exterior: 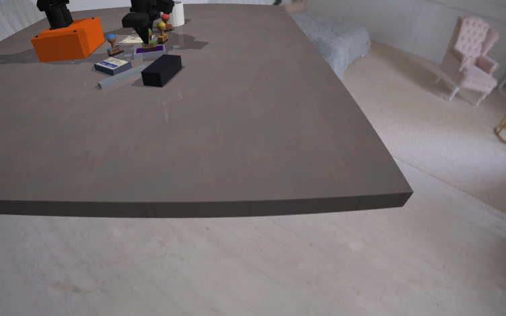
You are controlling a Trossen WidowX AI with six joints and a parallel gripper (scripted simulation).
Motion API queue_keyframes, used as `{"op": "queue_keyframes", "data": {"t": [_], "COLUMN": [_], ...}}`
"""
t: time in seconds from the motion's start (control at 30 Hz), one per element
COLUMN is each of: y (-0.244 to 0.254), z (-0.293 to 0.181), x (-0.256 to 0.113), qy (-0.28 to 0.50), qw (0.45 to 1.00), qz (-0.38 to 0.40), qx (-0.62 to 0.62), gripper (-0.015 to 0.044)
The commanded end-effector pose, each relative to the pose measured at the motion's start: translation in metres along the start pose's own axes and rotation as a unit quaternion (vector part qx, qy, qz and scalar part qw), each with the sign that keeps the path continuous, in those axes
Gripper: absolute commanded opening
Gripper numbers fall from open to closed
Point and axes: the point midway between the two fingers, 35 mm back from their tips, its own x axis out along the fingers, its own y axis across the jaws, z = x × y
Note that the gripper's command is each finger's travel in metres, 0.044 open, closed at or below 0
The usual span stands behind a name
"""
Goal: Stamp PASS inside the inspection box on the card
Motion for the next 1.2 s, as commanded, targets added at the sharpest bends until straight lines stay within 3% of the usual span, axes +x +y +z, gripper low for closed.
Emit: {"op": "queue_keyframes", "data": {"t": [0.0,1.17], "y": [-0.001,0.000], "z": [0.000,0.001], "x": [-0.003,-0.044], "qy": [0.000,-0.001], "qw": [1.000,1.000], "qz": [-0.001,-0.001], "qx": [0.000,0.000], "gripper": [0.0000,0.0000]}}
